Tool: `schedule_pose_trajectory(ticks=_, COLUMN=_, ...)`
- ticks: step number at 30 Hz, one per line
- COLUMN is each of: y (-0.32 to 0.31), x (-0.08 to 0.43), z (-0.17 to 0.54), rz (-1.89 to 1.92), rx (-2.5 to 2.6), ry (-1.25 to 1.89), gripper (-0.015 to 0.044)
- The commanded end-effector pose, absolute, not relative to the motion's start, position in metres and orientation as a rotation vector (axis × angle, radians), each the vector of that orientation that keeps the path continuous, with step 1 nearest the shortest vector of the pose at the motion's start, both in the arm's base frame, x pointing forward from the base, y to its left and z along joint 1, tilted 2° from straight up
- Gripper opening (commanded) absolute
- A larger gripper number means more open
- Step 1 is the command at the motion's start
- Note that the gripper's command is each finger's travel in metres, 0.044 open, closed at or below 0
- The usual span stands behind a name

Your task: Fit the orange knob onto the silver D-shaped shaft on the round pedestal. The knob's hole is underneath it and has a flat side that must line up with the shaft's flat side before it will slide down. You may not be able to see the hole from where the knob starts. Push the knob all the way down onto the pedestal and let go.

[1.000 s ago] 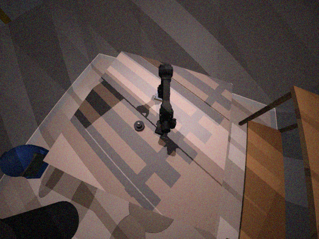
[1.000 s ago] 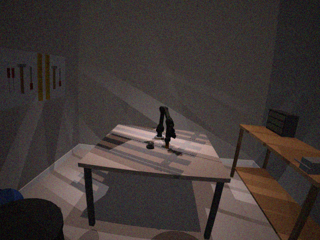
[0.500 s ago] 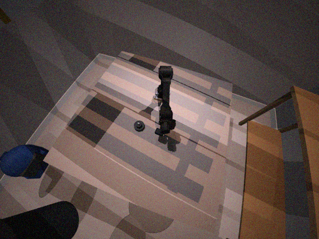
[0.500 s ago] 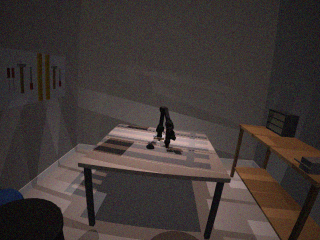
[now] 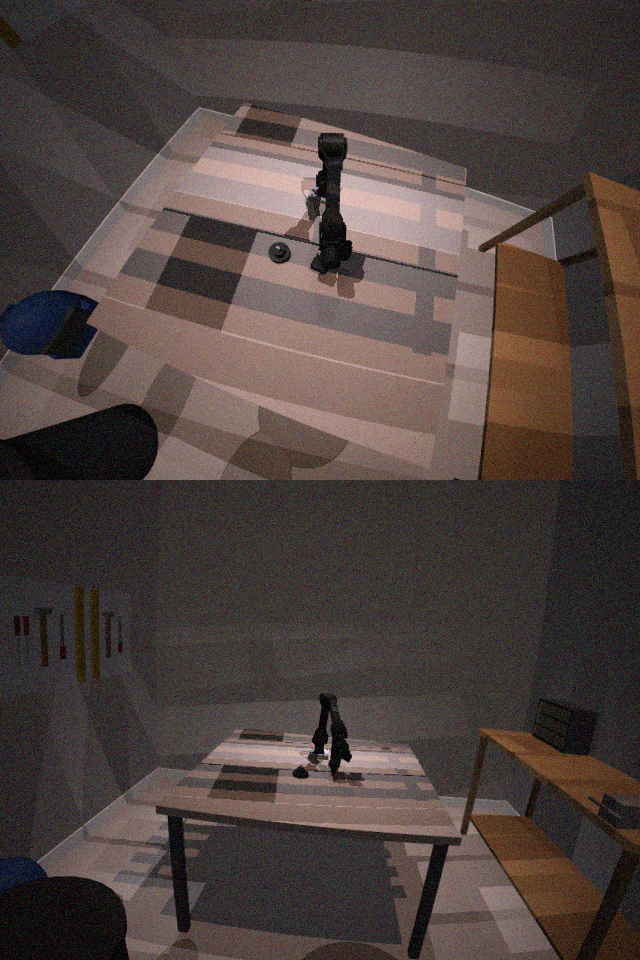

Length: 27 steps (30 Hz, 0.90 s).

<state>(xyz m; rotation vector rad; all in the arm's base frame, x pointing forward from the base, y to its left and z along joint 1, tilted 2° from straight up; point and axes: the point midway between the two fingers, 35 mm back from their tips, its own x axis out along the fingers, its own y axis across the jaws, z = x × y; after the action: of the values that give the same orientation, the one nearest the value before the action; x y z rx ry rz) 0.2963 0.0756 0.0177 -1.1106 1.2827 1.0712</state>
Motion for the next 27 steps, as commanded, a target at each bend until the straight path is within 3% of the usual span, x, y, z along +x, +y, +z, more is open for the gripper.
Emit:
schedule_pose_trajectory(ticks=1, y=0.076, x=0.296, z=0.017, rz=1.077, rx=-1.113, ry=1.281, gripper=0.0144)
schedule_pose_trajectory(ticks=8, y=0.077, x=0.299, z=0.027, rz=1.077, rx=-1.113, ry=1.28, gripper=0.0)
schedule_pose_trajectory(ticks=27, y=0.08, x=0.306, z=0.086, rz=1.077, rx=-1.113, ry=1.28, gripper=0.0)
